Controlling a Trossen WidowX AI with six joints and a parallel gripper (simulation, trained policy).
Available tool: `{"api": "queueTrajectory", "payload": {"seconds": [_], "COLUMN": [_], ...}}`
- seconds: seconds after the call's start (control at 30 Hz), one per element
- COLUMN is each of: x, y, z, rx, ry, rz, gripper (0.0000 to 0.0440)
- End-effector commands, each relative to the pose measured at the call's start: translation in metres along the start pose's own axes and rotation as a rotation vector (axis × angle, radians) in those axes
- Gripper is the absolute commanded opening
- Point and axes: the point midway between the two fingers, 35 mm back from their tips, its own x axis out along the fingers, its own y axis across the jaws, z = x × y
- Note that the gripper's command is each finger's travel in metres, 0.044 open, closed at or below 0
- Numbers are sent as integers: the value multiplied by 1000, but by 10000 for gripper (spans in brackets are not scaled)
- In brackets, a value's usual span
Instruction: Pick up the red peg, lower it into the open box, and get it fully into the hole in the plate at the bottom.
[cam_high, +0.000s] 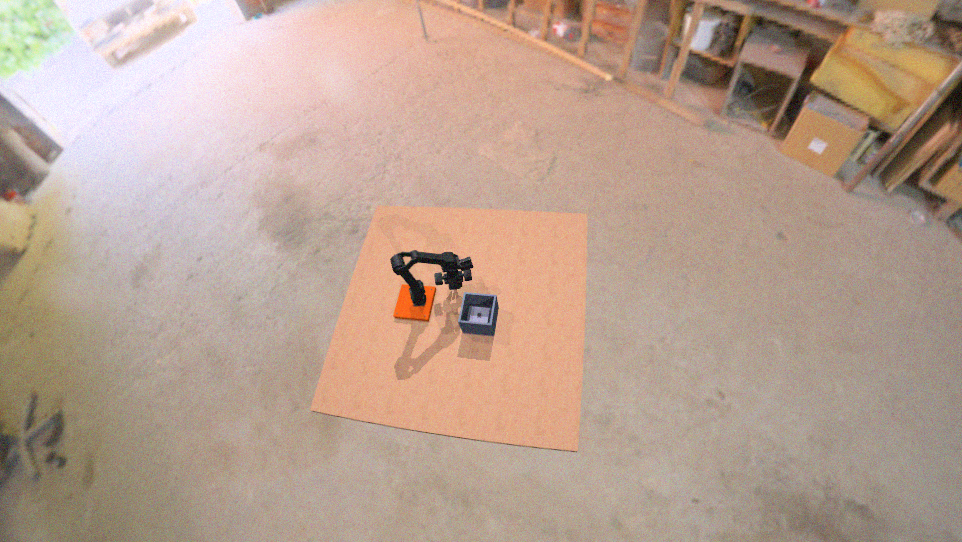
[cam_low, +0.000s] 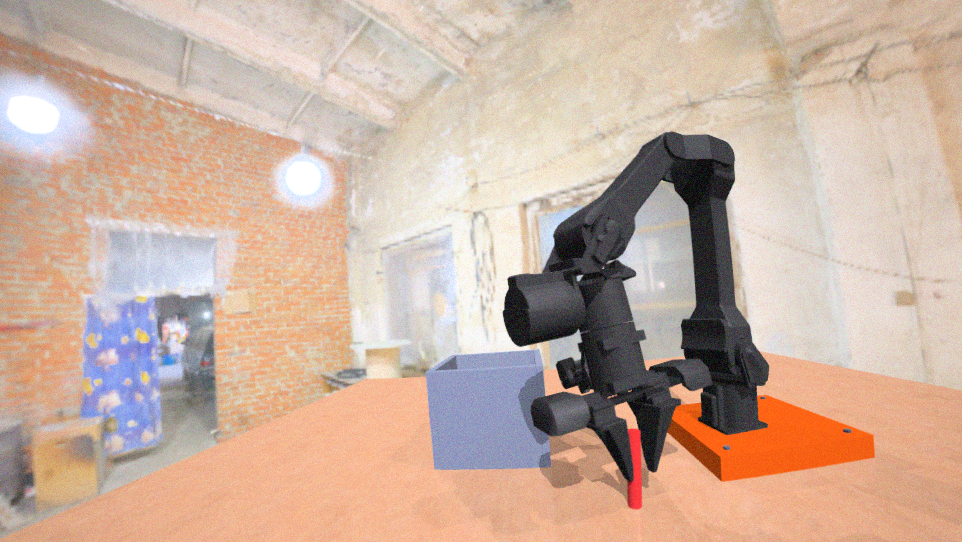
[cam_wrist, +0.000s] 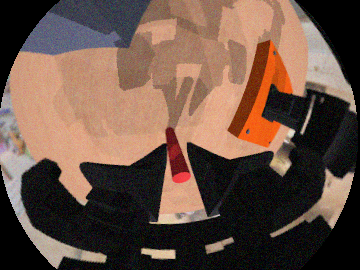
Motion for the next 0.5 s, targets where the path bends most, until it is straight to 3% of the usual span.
{"api": "queueTrajectory", "payload": {"seconds": [0.0,0.03,0.47], "x": [-1,-1,-49], "y": [4,5,19], "z": [-1,-2,-10], "rx": [-24,-32,-54], "ry": [2,4,88], "rz": [6,8,171], "gripper": [44,21,0]}}
